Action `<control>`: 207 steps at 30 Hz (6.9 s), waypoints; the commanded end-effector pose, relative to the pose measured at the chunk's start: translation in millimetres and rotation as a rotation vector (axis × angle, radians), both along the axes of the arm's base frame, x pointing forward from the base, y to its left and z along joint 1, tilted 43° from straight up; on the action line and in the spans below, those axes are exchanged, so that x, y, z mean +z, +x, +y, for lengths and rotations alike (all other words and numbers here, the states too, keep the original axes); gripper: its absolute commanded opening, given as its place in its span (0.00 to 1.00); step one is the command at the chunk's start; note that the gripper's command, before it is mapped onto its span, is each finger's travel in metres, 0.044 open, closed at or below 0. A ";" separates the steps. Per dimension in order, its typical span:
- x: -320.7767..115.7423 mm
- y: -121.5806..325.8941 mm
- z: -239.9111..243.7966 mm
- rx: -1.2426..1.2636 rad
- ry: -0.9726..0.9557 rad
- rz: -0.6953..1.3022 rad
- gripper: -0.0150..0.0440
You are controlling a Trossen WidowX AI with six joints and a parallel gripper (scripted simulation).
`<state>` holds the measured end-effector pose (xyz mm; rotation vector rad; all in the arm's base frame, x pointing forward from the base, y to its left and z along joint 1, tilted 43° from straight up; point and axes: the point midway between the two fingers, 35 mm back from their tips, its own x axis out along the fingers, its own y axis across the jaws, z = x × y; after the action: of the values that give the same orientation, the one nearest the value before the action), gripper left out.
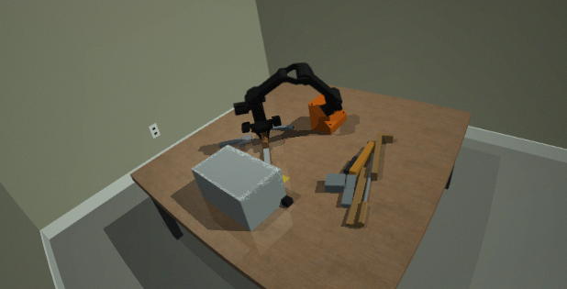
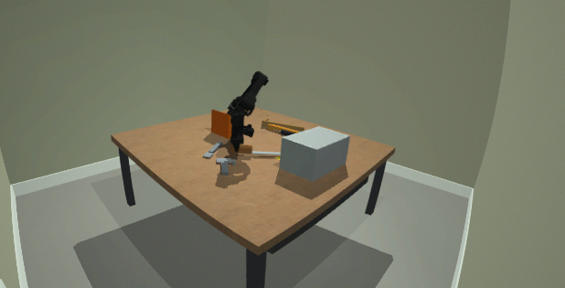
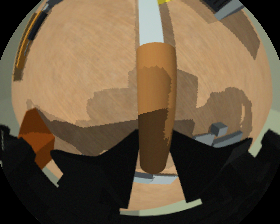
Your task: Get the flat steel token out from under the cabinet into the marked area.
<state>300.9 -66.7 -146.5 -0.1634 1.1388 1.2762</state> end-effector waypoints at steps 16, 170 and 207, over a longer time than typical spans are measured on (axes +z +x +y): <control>-8.1 8.6 -17.5 0.002 -0.001 -0.031 0.25; -13.8 58.8 18.8 0.011 0.004 -0.042 0.25; 25.7 101.4 71.0 0.010 0.009 -0.042 0.25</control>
<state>399.9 2.4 -122.4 -0.1905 1.1022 1.2826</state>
